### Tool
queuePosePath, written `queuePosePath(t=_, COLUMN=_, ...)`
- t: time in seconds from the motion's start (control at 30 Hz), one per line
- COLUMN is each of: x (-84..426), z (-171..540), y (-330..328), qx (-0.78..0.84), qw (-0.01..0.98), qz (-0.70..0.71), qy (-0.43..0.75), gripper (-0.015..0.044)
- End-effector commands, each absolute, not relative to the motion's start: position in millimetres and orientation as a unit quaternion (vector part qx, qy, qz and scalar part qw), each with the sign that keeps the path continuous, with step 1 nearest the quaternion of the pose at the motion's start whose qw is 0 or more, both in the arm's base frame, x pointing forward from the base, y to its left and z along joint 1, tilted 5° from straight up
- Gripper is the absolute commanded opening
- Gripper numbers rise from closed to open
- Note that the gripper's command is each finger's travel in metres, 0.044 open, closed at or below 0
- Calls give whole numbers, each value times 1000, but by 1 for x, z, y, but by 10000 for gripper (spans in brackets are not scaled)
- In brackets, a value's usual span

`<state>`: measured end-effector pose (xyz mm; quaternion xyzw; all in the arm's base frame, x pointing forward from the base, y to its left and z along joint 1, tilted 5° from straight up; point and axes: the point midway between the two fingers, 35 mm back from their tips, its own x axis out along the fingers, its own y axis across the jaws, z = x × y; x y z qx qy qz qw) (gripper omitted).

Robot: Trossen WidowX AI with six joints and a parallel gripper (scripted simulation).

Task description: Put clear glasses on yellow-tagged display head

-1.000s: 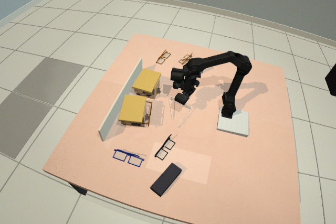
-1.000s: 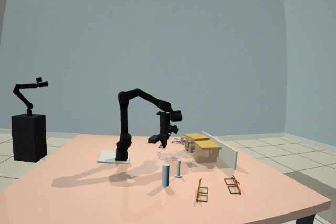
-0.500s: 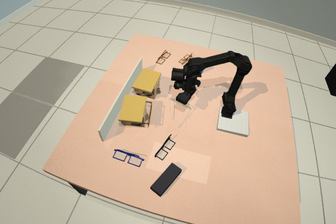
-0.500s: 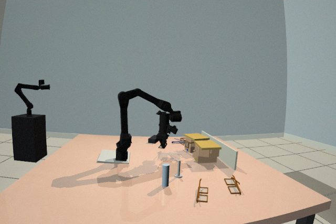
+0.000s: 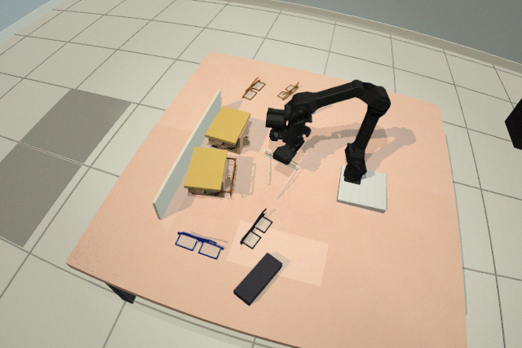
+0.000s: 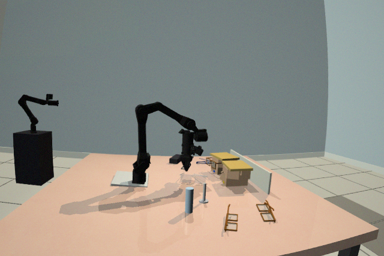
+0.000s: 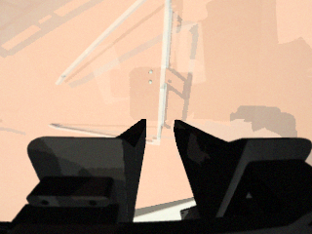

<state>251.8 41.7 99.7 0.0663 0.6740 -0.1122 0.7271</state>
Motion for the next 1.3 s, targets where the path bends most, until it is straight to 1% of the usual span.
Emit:
queuePosePath(t=0.0, x=252, z=91, y=40, qx=66, qw=725, qz=-111, qy=677, gripper=120)
queuePosePath(t=0.77, x=251, z=54, y=33, qx=66, qw=725, qz=-112, qy=677, gripper=120)
queuePosePath(t=1.27, x=252, z=53, y=38, qx=66, qw=725, qz=-112, qy=677, gripper=120)
